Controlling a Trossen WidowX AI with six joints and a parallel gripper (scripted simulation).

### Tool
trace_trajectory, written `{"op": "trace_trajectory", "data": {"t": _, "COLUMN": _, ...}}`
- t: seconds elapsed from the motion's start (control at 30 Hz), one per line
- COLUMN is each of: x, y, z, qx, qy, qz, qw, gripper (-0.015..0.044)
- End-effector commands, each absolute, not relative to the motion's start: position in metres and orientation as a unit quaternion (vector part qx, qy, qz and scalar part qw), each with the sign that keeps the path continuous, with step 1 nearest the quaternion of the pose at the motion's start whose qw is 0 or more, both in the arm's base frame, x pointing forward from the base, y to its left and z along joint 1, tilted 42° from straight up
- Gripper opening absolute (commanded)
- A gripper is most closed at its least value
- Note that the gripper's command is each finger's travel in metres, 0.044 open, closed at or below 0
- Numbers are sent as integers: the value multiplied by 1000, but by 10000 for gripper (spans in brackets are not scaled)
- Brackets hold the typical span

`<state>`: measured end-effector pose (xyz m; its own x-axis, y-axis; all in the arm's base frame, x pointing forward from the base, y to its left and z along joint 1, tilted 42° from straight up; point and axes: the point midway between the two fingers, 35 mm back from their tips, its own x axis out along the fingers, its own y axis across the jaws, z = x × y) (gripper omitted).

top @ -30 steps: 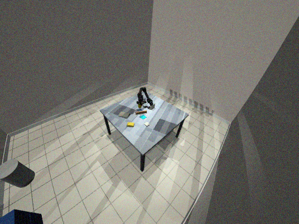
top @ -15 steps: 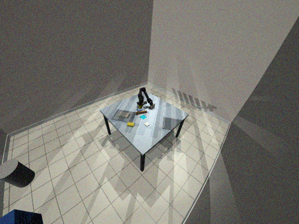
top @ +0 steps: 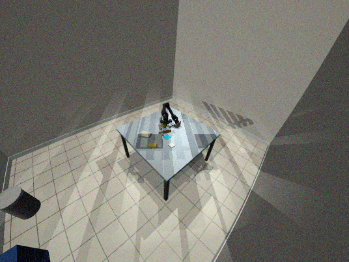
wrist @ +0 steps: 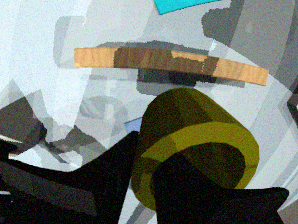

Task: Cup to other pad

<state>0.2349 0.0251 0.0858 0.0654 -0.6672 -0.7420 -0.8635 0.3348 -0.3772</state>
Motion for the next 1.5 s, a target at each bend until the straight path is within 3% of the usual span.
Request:
{"op": "trace_trajectory", "data": {"t": 0.0, "x": 240, "y": 33, "z": 81, "qx": -565, "qy": 674, "qz": 107, "qw": 464, "gripper": 0}}
{"op": "trace_trajectory", "data": {"t": 1.47, "x": 274, "y": 91, "z": 36, "qx": -564, "qy": 673, "qz": 107, "qw": 467, "gripper": 0}}
